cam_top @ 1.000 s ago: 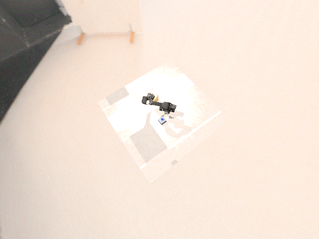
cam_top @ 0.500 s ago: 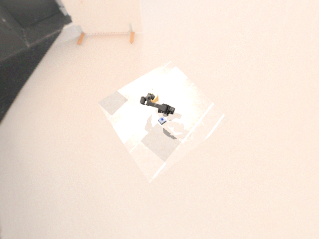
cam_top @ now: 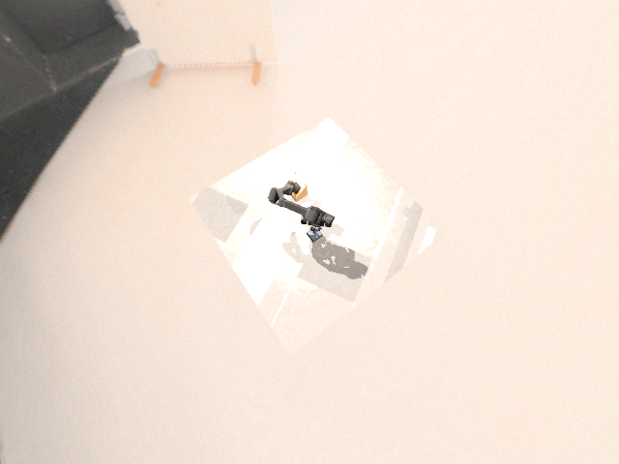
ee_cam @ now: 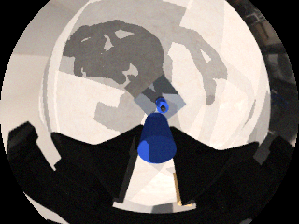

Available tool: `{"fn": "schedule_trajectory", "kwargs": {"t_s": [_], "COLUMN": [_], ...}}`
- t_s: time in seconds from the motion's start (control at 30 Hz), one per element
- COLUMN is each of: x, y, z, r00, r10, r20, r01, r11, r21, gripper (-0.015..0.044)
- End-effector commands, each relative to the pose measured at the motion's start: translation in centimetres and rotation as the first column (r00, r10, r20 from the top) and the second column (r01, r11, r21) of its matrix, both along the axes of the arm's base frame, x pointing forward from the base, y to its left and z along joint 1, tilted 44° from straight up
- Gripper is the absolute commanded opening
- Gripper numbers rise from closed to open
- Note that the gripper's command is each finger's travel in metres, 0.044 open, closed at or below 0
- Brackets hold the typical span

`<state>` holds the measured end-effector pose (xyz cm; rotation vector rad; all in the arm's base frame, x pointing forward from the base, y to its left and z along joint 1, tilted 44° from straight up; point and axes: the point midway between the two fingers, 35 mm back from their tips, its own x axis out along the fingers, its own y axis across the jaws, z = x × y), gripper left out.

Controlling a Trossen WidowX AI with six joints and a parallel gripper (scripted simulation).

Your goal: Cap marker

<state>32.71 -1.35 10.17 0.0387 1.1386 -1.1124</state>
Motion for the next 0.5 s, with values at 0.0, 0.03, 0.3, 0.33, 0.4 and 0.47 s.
{"fn": "schedule_trajectory", "kwargs": {"t_s": [0.0, 0.03, 0.3, 0.33, 0.4, 0.47], "x": [0.33, 0.34, 0.31, 0.32, 0.33, 0.34], "y": [-0.61, -0.64, -1.07, -1.08, -1.17, -1.34], "z": [1.65, 1.72, 1.24, 1.22, 1.12, 0.95], "r00": [1.000, 1.000, 1.000, 1.000, 1.000, 1.000], "r10": [-0.001, -0.001, -0.001, -0.001, -0.001, -0.001], "r20": [0.011, 0.011, 0.011, 0.011, 0.011, 0.011], "r01": [0.001, 0.001, 0.001, 0.001, 0.001, 0.001], "r11": [1.000, 1.000, 1.000, 1.000, 1.000, 1.000], "r21": [-0.004, -0.004, -0.005, -0.005, -0.005, -0.005], "gripper": [0.0000, 0.0000, 0.0000, 0.0000, 0.0000, 0.0000]}}
